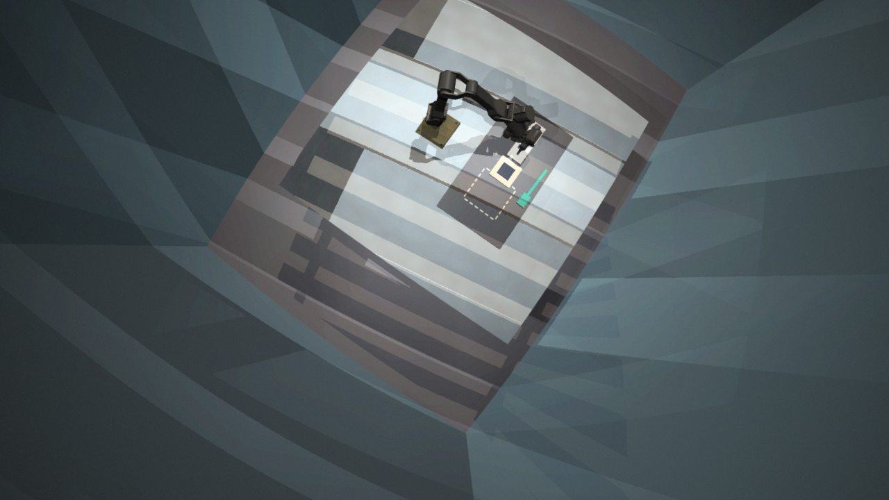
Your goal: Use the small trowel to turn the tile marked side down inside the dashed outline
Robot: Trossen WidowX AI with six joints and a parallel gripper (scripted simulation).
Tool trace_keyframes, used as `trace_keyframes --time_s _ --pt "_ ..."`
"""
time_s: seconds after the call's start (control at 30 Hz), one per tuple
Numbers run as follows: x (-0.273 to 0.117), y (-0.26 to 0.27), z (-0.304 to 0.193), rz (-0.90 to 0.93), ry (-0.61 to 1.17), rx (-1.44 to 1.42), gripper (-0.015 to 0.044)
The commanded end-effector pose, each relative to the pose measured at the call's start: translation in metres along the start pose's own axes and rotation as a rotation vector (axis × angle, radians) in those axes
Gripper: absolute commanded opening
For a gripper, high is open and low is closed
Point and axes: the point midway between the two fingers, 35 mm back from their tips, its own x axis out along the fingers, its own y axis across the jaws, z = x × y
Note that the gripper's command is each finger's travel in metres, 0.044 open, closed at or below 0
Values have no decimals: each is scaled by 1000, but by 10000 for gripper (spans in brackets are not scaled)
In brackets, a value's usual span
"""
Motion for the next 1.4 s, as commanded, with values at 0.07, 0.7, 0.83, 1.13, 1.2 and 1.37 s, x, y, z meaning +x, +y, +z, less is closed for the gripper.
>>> trace_keyframes --time_s 0.07,0.7,0.83,1.13,1.2,1.37 --pt "3 2 1 -6 -6 -1 0" --pt "2 -1 -29 -4 -5 -3 0" --pt "2 -1 -35 -5 -5 -2 0" --pt "0 -2 -50 -6 -4 -4 0" --pt "0 -2 -52 -6 -4 -5 0" --pt "-2 -5 -49 -6 18 -30 0"
